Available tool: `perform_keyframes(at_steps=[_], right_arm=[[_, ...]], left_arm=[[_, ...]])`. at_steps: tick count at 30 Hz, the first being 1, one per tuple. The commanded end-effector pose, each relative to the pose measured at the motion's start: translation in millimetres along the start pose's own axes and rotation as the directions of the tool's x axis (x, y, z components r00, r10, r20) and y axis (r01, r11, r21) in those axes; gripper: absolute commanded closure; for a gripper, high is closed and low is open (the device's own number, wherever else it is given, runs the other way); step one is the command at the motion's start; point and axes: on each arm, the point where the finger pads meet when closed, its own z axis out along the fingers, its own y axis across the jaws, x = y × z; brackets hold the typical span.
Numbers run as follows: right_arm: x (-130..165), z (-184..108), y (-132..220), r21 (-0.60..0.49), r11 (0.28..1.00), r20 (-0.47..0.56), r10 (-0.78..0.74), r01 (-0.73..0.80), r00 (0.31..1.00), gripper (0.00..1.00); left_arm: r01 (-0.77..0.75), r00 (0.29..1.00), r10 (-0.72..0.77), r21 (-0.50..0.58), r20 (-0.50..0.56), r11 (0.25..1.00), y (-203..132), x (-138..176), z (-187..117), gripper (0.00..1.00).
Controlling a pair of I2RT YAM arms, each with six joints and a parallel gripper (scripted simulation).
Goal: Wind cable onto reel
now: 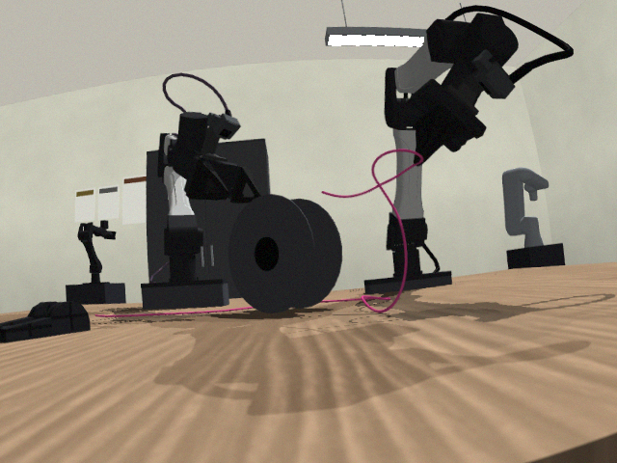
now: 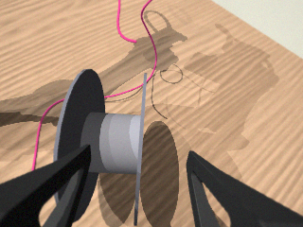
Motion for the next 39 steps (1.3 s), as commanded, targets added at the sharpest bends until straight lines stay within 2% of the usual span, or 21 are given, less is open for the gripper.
perform_keyframes(at_steps=[1, 4, 9, 16, 17, 22, 28, 29, 34, 39], right_arm=[[-11.1, -1.0, -3.4, 0.020, 1.000, 0.051, -0.012, 0.011, 0.999, 0.25], [-12.2, -2.0, -3.4, 0.021, 1.000, 0.056, -0.014, 0.012, 0.998, 0.25], [-10.1, -1.2, -3.4, 0.020, 1.000, 0.051, -0.011, 0.010, 0.999, 0.25], [-12.8, -2.4, -3.8, 0.022, 1.000, 0.058, -0.014, 0.012, 0.998, 0.25], [-11.8, -1.7, -3.9, 0.021, 1.000, 0.055, -0.012, 0.011, 0.998, 0.25], [-9.4, -1.2, -3.7, 0.020, 1.000, 0.051, -0.010, 0.009, 0.999, 0.25], [-12.4, -2.1, -4.2, 0.022, 1.000, 0.057, -0.012, 0.011, 0.998, 0.25], [-12.6, -2.2, -4.3, 0.022, 1.000, 0.057, -0.012, 0.011, 0.998, 0.25], [-13.5, -2.6, -4.6, 0.023, 1.000, 0.059, -0.013, 0.012, 0.998, 0.25], [-14.3, -3.0, -4.8, 0.024, 1.000, 0.061, -0.013, 0.012, 0.998, 0.25]], left_arm=[[-0.035, 0.999, 0.034, 0.017, 0.043, 0.999, -20.7, 5.6, -5.1, 1.00], [-0.035, 0.998, 0.034, 0.017, 0.054, 0.999, -19.8, -7.7, -5.4, 1.00], [-0.034, 0.998, 0.034, 0.007, 0.044, 0.999, -24.7, 12.7, 1.5, 1.00], [-0.007, 0.999, 0.007, 0.003, 0.034, 1.000, -15.2, 9.2, 6.5, 1.00], [-0.028, 0.998, 0.027, 0.007, 0.051, 1.000, -23.4, 12.5, 0.9, 1.00], [-0.033, 0.999, 0.032, 0.008, 0.044, 0.999, -33.7, 28.2, 10.9, 1.00], [-0.018, 0.999, 0.018, 0.004, 0.035, 1.000, -29.9, 27.1, 15.0, 1.00], [-0.021, 0.998, 0.021, 0.008, 0.054, 1.000, -31.1, 26.7, 8.1, 1.00], [-0.032, 0.999, 0.031, 0.009, 0.044, 0.999, -41.5, 42.7, 19.1, 1.00], [-0.025, 0.999, 0.025, 0.008, 0.044, 1.000, -40.6, 43.4, 20.1, 1.00]])
